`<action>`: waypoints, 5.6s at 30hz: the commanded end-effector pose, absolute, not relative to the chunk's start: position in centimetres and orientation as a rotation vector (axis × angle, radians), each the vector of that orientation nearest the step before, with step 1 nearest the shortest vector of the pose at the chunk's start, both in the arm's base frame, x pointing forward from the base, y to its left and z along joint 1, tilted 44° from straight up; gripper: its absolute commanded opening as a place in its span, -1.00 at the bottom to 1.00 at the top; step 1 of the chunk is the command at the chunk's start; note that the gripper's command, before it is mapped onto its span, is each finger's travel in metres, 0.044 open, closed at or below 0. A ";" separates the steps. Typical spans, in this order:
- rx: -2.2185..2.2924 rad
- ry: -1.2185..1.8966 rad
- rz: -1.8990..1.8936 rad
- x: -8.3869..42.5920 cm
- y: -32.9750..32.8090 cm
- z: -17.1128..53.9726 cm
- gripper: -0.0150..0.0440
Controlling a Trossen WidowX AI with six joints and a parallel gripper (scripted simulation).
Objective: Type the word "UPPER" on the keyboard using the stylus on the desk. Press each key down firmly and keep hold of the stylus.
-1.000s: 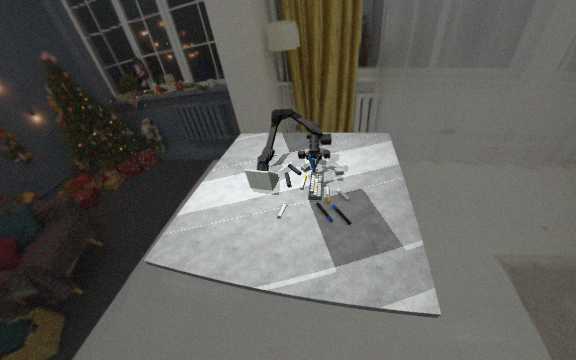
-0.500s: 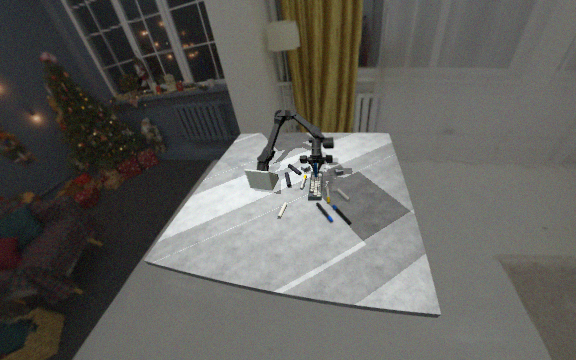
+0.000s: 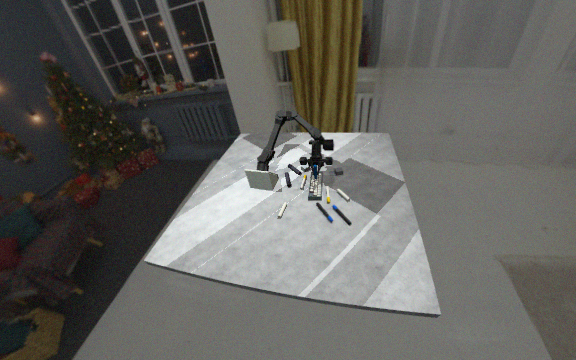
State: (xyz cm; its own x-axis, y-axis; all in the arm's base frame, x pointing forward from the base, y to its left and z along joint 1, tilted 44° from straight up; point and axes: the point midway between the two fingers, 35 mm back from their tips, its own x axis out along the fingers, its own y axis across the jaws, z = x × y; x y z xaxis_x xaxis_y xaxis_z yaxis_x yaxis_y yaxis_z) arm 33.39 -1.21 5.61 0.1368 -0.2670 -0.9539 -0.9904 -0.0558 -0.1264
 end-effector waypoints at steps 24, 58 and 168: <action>-1.492 1.286 0.991 33.5 -0.3 4.6 -0.22; -1.493 1.287 0.990 33.3 -2.6 7.0 -0.22; -1.488 1.287 0.991 33.9 -0.5 9.0 -0.49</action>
